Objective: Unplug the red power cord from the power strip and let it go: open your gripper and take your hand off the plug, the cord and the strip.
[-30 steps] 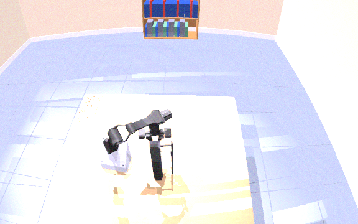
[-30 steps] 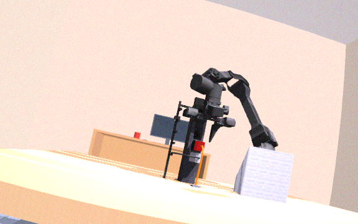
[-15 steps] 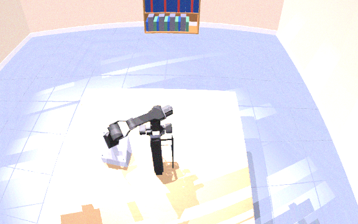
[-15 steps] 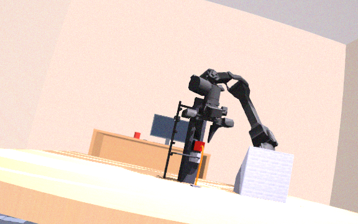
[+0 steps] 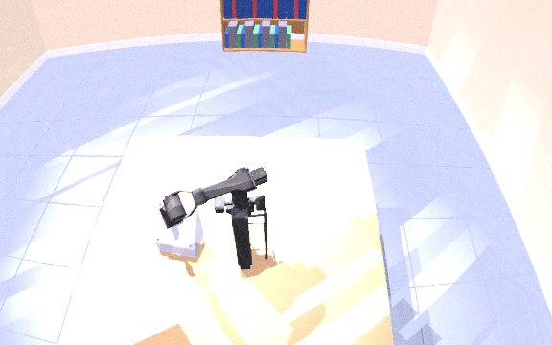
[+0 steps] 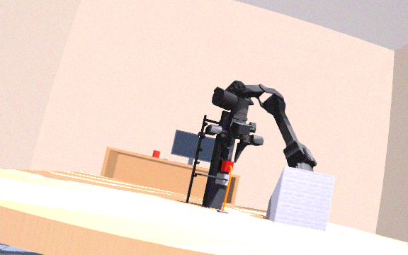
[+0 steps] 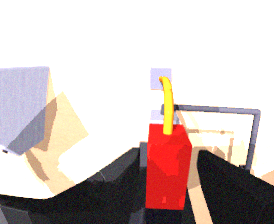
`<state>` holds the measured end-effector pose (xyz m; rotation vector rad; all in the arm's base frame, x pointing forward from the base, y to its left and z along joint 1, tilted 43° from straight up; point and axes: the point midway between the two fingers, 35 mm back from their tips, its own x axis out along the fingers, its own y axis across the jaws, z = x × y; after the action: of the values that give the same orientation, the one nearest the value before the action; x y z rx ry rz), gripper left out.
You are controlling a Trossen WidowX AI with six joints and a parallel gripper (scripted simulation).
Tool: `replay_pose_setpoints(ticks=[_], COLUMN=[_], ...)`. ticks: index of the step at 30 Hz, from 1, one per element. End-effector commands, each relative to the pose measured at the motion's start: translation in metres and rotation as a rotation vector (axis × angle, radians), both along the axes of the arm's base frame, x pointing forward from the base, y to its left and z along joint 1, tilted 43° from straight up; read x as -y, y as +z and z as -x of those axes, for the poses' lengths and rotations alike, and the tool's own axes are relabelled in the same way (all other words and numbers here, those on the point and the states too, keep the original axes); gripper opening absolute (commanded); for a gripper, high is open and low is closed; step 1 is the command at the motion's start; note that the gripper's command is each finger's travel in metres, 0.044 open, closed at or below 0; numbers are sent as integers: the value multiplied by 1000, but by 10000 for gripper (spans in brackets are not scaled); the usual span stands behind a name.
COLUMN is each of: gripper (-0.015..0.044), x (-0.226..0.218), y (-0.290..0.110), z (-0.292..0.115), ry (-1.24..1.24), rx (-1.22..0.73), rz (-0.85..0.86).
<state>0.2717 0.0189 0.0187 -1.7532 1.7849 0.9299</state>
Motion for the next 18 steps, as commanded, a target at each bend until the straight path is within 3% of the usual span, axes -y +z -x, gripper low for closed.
replay_pose_setpoints(ticks=[1, 15, 18], gripper=[160, 160, 81], x=[3, 11, 9], y=[5, -4, -3], z=[-1, 0, 0], ry=[5, 5, 0], rx=[3, 3, 5], rz=[0, 1, -1])
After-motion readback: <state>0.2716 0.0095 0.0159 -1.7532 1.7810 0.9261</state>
